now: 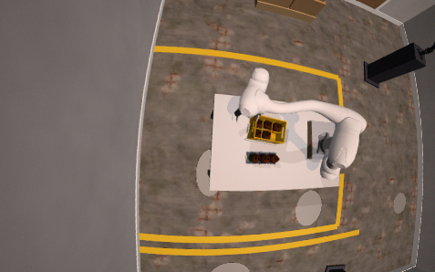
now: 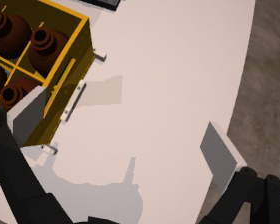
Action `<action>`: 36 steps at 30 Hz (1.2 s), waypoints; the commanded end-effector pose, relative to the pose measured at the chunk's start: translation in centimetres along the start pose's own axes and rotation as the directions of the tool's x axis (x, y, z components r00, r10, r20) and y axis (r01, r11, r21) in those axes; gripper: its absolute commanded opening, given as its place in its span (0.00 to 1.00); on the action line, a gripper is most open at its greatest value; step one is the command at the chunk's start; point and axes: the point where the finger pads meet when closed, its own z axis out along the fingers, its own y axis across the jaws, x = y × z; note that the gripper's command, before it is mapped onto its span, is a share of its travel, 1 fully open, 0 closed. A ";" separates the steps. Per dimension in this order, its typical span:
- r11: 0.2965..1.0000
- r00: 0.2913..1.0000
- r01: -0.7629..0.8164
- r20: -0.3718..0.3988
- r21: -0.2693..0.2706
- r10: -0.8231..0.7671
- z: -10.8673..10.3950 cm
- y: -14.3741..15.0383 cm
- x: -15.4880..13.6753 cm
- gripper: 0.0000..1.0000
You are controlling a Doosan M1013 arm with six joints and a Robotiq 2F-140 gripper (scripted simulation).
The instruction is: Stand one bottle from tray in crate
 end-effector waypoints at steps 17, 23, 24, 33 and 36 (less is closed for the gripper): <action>0.838 0.807 -0.528 0.226 -0.138 0.546 0.8 -11.2 1.5 1.00; 0.739 0.694 -0.635 0.255 -0.224 0.673 1.2 -15.1 1.8 1.00; 0.739 0.694 -0.635 0.255 -0.224 0.673 1.2 -15.1 1.8 1.00; 0.581 0.524 -0.732 0.251 -0.356 0.814 1.8 -20.6 2.2 1.00; 0.531 0.474 -0.750 0.240 -0.395 0.847 2.1 -22.2 2.3 1.00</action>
